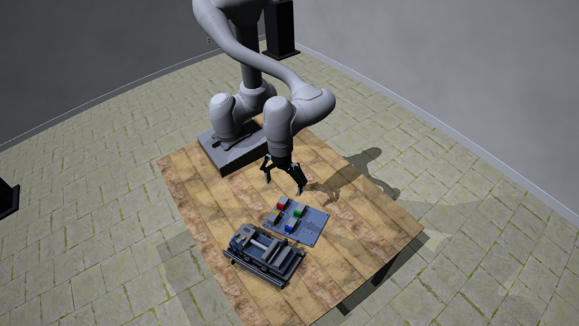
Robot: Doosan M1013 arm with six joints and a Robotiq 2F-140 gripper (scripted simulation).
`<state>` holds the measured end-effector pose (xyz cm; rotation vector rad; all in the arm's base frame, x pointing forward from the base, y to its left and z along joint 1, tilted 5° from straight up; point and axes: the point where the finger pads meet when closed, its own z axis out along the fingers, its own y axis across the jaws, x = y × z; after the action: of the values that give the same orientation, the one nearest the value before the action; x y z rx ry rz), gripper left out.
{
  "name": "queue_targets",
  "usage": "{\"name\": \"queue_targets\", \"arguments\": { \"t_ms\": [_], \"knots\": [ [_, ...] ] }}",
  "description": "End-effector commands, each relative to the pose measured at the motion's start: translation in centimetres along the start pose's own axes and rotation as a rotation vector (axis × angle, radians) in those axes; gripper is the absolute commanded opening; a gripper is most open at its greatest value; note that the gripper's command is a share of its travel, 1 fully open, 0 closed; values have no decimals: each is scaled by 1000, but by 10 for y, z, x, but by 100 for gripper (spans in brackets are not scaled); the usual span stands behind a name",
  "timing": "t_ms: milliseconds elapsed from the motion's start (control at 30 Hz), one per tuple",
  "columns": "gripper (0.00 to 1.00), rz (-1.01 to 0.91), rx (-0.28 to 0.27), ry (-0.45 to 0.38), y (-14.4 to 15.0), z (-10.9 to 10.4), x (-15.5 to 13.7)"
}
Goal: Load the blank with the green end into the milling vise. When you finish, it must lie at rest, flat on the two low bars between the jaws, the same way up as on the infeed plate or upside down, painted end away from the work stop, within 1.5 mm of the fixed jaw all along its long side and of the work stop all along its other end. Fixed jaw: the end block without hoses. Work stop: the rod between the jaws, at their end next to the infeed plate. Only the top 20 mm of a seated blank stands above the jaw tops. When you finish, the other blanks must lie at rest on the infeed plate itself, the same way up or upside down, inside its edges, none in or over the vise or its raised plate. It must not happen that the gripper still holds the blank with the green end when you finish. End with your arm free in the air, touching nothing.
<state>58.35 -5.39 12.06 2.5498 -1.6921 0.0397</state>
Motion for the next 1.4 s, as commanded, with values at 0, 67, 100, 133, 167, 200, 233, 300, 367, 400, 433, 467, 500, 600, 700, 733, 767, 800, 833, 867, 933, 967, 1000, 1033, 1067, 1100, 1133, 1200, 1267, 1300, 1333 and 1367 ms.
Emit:
{"name": "queue_targets", "arguments": {
  "t_ms": [0, 67, 100, 133, 167, 200, 233, 300, 367, 400, 433, 467, 500, 600, 700, 733, 767, 800, 833, 867, 933, 967, 1000, 1033, 1067, 1100, 1133, 1200, 1267, 1300, 1333, 1367],
  "knots": [
    [100, 0, 0, 0, 0, 2, 0],
    [100, 0, 0, 0, 0, 3, 0],
    [100, 0, 0, 0, 0, 4, 0],
    [100, 0, 0, 0, 0, 5, 0],
    [100, 0, 0, 0, 0, 6, 0],
    [100, 0, 0, 0, 0, 6, 0],
    [100, 0, 0, 0, 0, 7, 0],
    [100, 0, 0, 0, 0, 9, 0],
    [100, 0, 0, 0, -1, 10, 0],
    [100, 0, 0, 0, -1, 10, 0],
    [100, 0, 0, 0, -1, 10, 0],
    [100, 0, 0, 0, 0, 9, 0],
    [100, 0, 0, 0, 0, 9, 0],
    [100, 0, 0, 0, 0, 7, 0],
    [100, 0, 0, 0, 0, 6, 0],
    [100, 0, 0, 0, 0, 5, 0],
    [100, 0, 0, 0, 0, 5, 0],
    [100, 0, 0, 0, 0, 4, 0],
    [100, 0, 0, 0, 0, 4, 0],
    [100, 0, 0, 0, 0, 3, 0],
    [100, 0, 0, 0, 0, 2, 0],
    [100, 0, 0, 0, 0, 2, 0],
    [100, 0, 0, 0, 0, 2, 0],
    [100, 0, 0, 0, 0, 2, 0],
    [100, 0, 0, 0, 0, 2, 0],
    [100, 0, 0, 0, 0, 1, 0],
    [100, 0, 0, 0, 0, 1, 0],
    [100, 0, 0, 0, 0, 0, 0],
    [100, 0, 0, 0, 0, 0, 0],
    [100, 0, 0, 0, 0, -1, 0],
    [100, 0, 0, 0, 0, -1, 0],
    [100, 0, 0, 0, 0, -1, 0]
  ]
}}
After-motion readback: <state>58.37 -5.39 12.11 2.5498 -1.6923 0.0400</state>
